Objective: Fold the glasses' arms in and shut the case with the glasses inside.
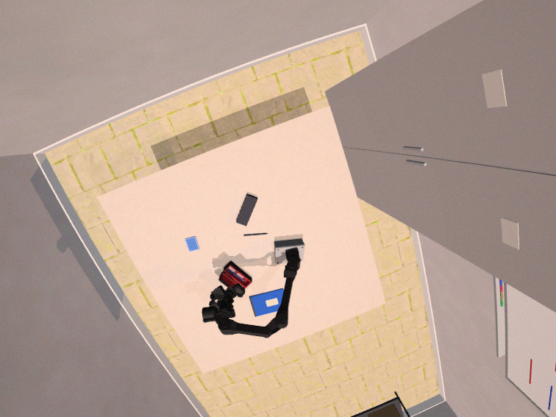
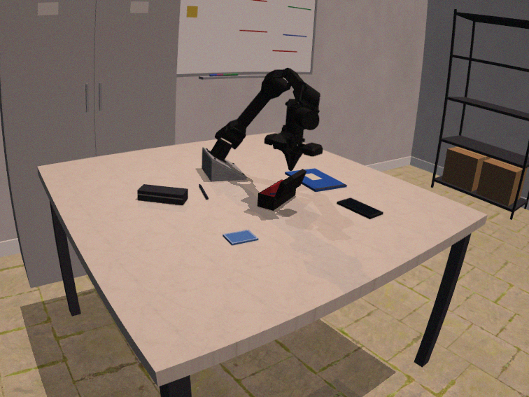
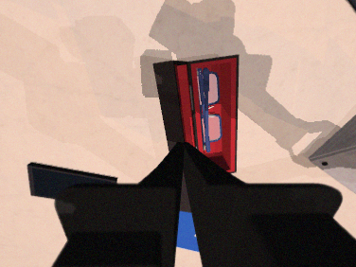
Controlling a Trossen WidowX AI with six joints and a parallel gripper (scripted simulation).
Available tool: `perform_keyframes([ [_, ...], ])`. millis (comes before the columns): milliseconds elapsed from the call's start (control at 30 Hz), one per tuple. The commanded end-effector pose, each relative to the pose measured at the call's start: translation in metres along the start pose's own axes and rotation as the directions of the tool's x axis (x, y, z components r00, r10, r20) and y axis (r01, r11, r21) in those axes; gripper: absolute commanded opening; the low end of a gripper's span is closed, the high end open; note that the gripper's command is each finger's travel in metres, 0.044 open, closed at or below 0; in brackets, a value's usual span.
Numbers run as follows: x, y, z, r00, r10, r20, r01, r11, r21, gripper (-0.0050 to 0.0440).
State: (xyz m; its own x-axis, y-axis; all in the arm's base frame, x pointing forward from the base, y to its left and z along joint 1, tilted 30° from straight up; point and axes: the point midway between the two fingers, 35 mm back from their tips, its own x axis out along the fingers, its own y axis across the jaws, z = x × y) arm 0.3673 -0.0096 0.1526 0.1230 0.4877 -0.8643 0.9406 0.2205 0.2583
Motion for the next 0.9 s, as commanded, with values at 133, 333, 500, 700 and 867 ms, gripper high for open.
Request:
perform_keyframes([
  [133,0.000,0.008,-0.003,1.000,-0.001,0.006,0.002,0.966,-0.260,0.0000],
  [333,0.000,0.011,-0.005,1.000,0.000,0.006,0.003,0.920,-0.391,0.0000],
  [500,0.000,0.015,-0.008,1.000,0.000,0.005,0.003,0.839,-0.545,0.0000],
  [700,0.000,0.020,-0.011,1.000,0.001,0.004,0.002,0.707,-0.707,0.0000],
  [867,0.000,0.023,-0.013,1.000,0.002,0.003,0.001,0.603,-0.798,0.0000],
])
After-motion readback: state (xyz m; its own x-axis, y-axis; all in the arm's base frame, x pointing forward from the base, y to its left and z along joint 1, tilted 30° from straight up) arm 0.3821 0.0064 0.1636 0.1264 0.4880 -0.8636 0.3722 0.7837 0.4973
